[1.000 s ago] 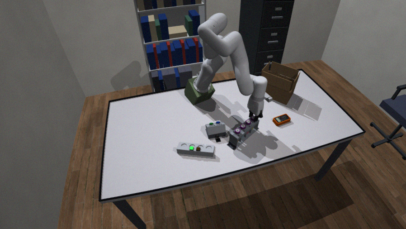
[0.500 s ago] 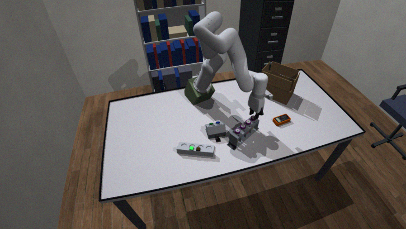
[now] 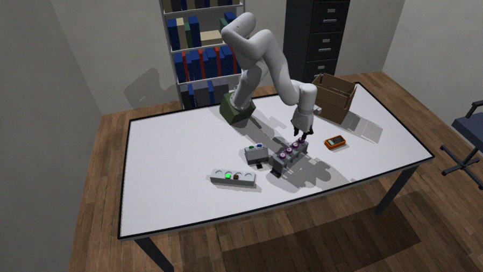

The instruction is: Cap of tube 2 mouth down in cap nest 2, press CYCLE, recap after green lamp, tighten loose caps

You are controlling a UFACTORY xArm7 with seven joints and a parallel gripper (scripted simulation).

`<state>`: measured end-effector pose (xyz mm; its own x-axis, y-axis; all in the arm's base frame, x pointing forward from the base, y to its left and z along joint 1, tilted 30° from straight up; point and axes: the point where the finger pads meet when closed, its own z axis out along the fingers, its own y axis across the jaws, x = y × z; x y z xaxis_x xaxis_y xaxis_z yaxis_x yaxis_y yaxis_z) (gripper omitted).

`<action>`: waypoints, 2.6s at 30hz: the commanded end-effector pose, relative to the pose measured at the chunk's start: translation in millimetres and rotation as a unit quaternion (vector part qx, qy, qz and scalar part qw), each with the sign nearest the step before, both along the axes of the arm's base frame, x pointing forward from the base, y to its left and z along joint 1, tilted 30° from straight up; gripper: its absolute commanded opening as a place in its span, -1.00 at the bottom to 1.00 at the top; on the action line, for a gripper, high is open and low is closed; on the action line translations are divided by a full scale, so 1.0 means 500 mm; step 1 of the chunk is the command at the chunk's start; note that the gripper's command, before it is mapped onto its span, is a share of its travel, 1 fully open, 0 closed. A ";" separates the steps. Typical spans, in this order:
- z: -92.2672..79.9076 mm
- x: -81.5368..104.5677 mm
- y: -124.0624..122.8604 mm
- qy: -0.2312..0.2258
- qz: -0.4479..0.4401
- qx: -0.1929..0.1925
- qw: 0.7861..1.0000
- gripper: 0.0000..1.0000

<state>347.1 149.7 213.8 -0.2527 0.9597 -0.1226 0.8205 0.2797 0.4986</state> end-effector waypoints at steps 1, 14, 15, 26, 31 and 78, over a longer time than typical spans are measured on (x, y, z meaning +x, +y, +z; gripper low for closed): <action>0.010 0.013 -0.039 0.003 0.107 -0.047 0.993 -0.08; 0.022 0.046 -0.151 0.002 0.121 -0.056 0.991 -0.08; 0.022 0.046 -0.151 0.002 0.121 -0.056 0.991 -0.08; -0.025 0.073 -0.148 0.002 0.121 -0.056 0.991 -0.08; -0.039 0.082 -0.147 0.002 0.121 -0.056 0.991 -0.08; -0.057 0.092 -0.146 0.002 0.121 -0.056 0.991 -1.00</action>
<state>392.1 76.4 184.1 -0.4753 0.8511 -0.2230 0.7260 0.5226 0.4470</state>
